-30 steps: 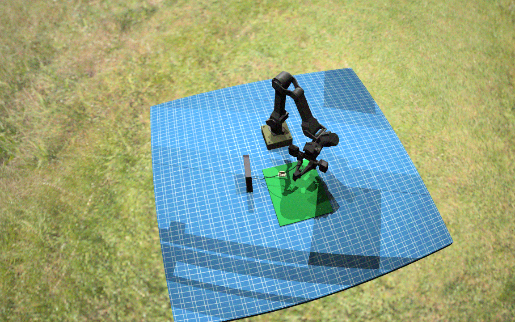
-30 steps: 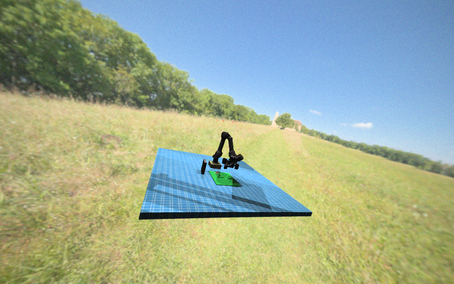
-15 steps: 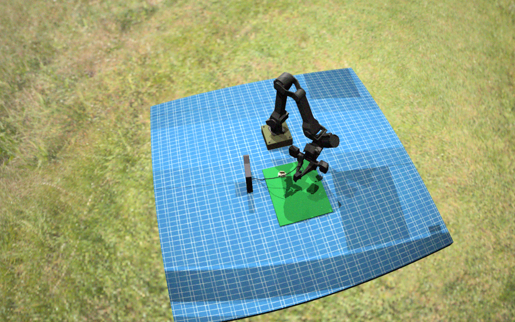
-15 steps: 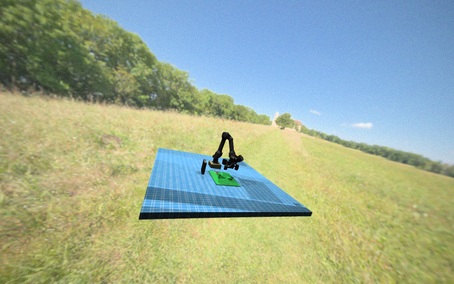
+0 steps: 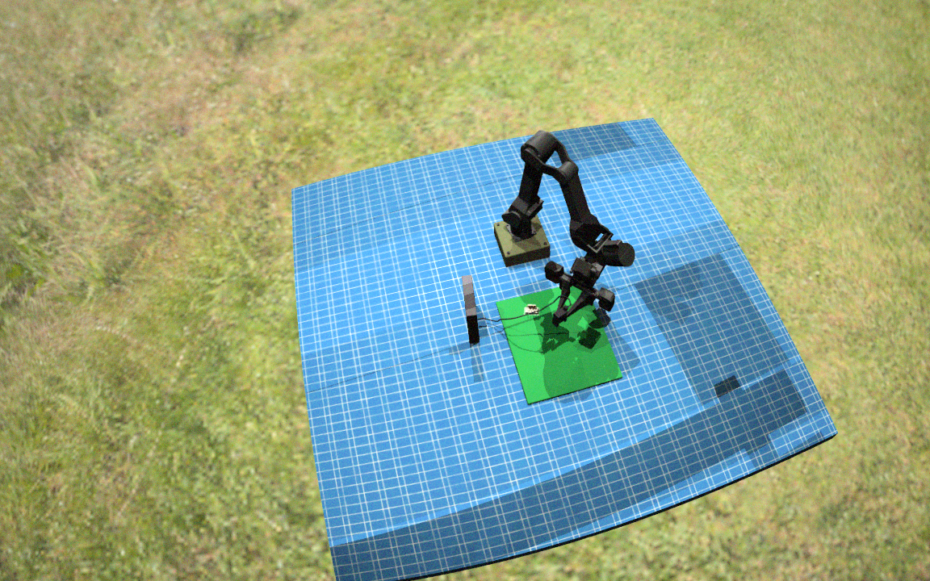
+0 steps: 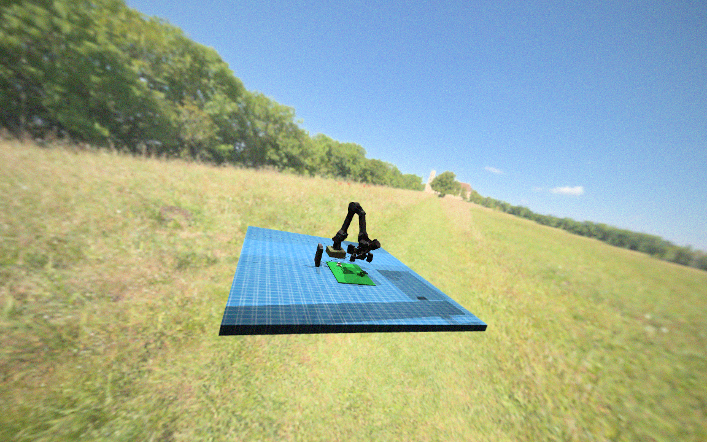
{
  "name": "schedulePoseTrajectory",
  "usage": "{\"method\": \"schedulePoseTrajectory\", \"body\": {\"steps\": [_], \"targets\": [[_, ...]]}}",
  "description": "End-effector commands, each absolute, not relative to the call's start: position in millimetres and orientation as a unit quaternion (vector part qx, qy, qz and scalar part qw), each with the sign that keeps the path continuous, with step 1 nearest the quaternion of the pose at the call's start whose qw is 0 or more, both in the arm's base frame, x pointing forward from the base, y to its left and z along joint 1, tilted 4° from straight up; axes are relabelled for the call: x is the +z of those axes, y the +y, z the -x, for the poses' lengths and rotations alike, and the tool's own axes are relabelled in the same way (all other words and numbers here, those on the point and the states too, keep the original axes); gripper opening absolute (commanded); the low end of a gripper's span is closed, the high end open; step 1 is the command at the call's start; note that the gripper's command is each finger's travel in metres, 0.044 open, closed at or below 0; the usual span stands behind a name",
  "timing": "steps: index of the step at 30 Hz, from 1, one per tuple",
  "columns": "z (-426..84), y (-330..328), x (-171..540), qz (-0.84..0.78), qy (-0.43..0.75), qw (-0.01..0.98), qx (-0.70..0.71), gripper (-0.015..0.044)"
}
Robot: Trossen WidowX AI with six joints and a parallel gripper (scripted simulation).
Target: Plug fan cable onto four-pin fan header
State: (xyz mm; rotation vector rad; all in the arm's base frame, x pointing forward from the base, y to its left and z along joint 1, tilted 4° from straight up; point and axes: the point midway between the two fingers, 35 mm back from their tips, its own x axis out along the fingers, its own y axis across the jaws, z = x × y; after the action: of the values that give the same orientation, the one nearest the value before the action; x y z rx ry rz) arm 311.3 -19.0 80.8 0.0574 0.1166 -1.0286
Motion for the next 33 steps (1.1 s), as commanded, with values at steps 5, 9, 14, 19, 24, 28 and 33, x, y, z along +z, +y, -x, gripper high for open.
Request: {"method": "schedulePoseTrajectory", "body": {"steps": [5,9,14,19,24,28,33], "targets": [[-310.9,-19.5,73.3,-0.027,0.053,0.868,-0.494,0.0000],[-310.9,-19.7,70.0,-0.027,0.053,0.868,-0.494,0.0000],[-310.9,-20.0,66.0,-0.027,0.053,0.868,-0.494,0.0000],[-310.9,-20.2,62.1,-0.027,0.053,0.868,-0.494,0.0000],[-311.0,-20.4,58.2,-0.027,0.053,0.868,-0.494,0.0000],[-311.0,-20.6,55.1,-0.027,0.053,0.868,-0.494,0.0000],[-311.1,-20.8,51.3,-0.027,0.053,0.868,-0.494,0.0000]]}}
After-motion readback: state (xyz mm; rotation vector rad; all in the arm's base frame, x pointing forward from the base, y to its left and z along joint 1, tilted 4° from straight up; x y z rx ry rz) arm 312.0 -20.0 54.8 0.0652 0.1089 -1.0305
